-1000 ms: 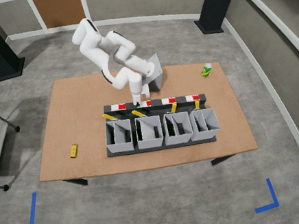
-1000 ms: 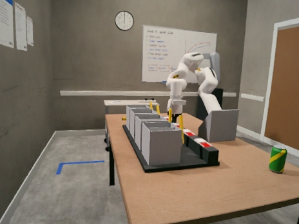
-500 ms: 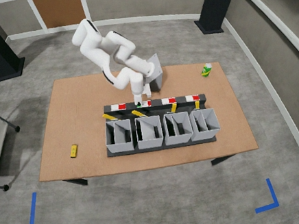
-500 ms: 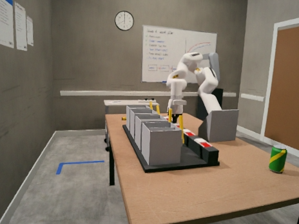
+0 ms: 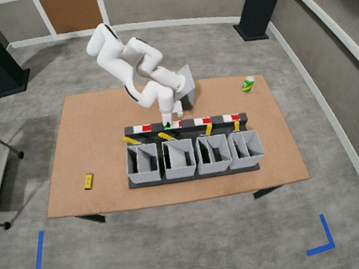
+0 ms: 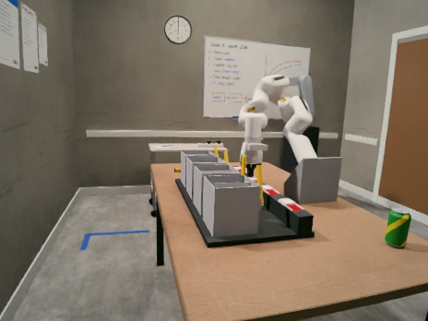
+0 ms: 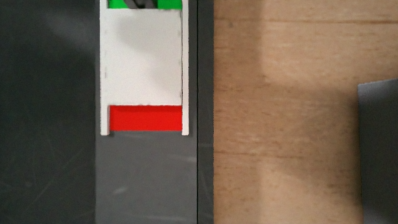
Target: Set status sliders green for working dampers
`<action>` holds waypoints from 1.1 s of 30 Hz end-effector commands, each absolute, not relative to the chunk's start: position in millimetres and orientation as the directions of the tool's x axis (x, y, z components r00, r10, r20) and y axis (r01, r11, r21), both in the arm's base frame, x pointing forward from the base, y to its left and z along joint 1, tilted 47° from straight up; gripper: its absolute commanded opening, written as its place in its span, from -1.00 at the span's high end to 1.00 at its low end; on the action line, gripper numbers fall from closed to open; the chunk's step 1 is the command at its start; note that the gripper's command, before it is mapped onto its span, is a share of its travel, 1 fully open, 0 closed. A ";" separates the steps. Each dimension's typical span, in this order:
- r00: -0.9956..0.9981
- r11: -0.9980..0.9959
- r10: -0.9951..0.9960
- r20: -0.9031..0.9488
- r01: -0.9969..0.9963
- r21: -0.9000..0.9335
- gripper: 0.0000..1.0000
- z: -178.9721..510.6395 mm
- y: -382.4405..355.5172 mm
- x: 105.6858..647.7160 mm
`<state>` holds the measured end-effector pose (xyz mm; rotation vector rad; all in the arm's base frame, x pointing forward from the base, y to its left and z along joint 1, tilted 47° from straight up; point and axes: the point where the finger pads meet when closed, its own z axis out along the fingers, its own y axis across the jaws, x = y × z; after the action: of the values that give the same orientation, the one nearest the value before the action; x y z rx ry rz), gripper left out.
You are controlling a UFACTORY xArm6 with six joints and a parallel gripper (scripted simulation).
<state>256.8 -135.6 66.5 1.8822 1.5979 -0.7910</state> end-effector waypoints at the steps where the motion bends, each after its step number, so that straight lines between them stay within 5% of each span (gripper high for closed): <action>1: 0.125 -0.148 0.671 -0.731 0.988 0.032 1.00 65.6 -134.0 258.0; 33: 0.125 -0.148 0.671 -0.731 0.988 0.032 1.00 58.9 -127.9 259.2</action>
<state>258.1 -128.6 58.8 1.8821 1.5979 -0.7911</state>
